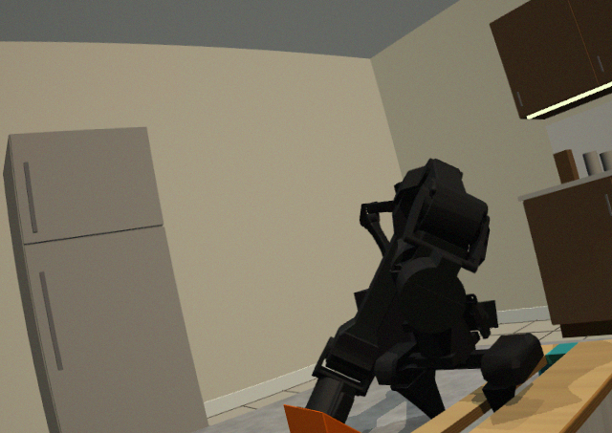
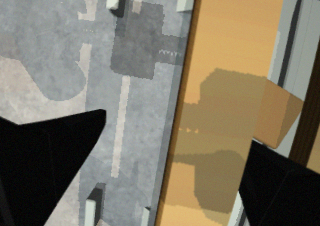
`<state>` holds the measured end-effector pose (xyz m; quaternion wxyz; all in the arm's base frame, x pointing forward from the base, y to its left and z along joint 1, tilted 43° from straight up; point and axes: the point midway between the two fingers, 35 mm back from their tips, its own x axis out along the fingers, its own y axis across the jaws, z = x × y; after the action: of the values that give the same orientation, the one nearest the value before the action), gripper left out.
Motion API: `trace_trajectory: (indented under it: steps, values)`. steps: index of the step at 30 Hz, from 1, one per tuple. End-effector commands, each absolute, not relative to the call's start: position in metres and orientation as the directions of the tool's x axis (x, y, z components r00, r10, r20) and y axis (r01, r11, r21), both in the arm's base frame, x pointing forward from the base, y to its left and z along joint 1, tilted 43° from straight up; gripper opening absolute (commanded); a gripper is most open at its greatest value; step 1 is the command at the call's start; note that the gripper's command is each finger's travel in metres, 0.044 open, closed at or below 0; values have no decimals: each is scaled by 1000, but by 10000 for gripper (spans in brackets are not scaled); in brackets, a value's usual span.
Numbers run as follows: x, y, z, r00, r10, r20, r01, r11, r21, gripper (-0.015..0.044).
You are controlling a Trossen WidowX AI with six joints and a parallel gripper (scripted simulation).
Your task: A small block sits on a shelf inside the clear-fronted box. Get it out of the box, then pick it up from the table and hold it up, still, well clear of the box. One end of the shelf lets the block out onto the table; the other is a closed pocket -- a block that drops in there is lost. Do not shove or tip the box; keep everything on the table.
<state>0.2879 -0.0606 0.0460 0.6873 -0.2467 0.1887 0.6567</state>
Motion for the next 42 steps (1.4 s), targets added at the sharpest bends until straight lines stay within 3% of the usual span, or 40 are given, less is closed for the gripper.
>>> trace_trajectory:
  steps: [1, 42]
  values:
    - [289, -65, 41, 69, 810, -582, -995, 17, -94, 400]
    - [288, -53, 52, 69, 811, -581, -995, 17, -94, 400]
